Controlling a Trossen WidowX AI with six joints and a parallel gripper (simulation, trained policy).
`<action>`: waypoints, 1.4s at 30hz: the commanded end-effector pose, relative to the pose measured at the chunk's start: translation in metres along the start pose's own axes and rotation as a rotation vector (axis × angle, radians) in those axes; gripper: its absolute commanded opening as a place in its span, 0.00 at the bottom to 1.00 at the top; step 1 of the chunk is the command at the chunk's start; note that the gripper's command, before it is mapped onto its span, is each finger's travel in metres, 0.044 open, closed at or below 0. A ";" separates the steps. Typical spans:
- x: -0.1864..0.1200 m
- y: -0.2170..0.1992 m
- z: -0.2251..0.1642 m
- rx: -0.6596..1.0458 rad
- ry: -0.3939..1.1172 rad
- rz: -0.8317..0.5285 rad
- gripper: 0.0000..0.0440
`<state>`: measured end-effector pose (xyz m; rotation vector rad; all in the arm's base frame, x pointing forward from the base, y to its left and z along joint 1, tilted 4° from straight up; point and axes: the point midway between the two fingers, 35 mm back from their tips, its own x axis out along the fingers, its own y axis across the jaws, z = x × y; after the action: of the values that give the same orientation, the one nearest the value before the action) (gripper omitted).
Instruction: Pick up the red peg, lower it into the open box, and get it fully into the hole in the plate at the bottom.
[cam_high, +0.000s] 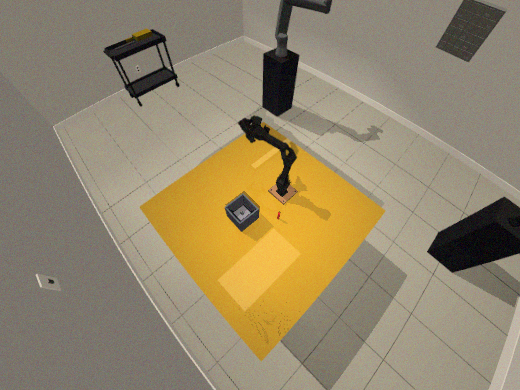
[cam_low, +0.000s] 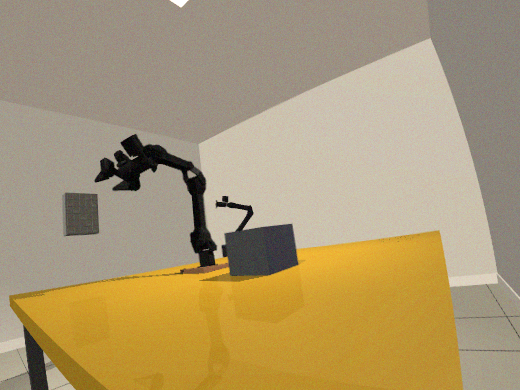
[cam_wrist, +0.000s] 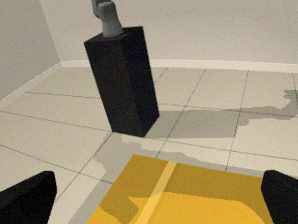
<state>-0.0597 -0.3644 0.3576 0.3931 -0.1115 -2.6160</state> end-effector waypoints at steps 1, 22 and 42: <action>-0.028 0.015 0.011 0.099 0.029 0.117 1.00; -0.179 0.051 0.026 0.453 0.354 0.668 1.00; -0.306 0.028 0.015 0.641 0.871 1.014 1.00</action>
<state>0.1942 -0.2554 0.4560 1.1807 -0.6586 -1.2967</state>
